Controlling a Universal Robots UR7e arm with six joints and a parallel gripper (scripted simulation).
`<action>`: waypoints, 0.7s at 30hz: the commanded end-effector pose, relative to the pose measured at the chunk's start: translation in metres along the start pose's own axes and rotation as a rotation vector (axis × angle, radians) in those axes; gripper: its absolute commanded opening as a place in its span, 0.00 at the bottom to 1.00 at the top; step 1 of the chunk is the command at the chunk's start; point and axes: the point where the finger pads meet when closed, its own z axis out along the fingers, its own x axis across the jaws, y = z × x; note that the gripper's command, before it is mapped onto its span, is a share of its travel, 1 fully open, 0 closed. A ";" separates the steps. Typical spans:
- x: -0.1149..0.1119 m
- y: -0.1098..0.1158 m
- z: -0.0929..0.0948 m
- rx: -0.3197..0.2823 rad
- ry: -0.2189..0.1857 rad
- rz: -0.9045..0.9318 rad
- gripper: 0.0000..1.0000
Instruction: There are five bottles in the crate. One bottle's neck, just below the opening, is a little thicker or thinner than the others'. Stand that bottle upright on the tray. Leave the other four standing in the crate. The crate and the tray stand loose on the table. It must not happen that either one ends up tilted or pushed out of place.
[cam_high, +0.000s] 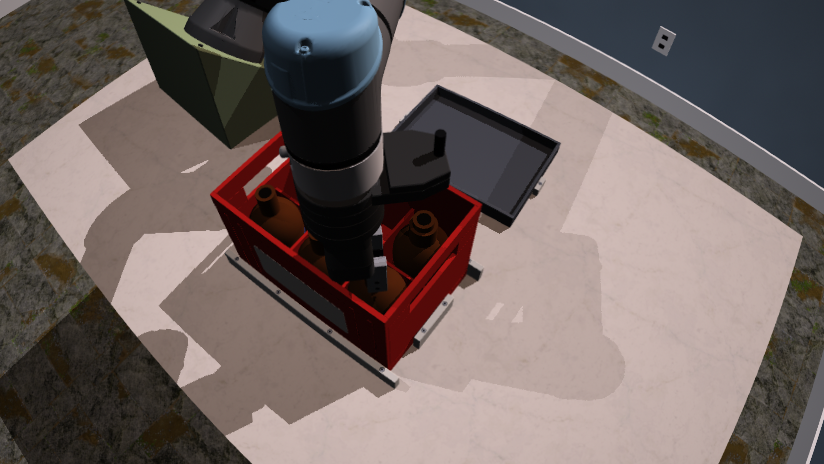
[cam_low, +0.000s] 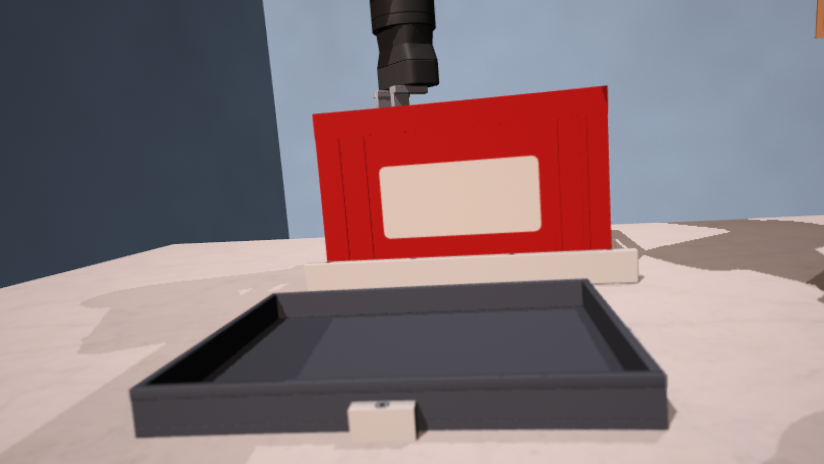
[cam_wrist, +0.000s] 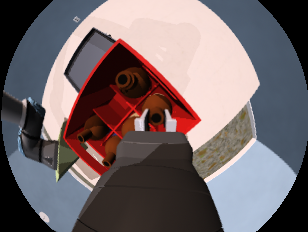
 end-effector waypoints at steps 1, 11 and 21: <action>0.000 0.000 -0.001 0.000 0.002 0.000 0.00; 0.000 0.000 -0.001 0.000 0.002 0.000 0.00; 0.000 0.000 -0.001 0.000 0.002 0.000 1.00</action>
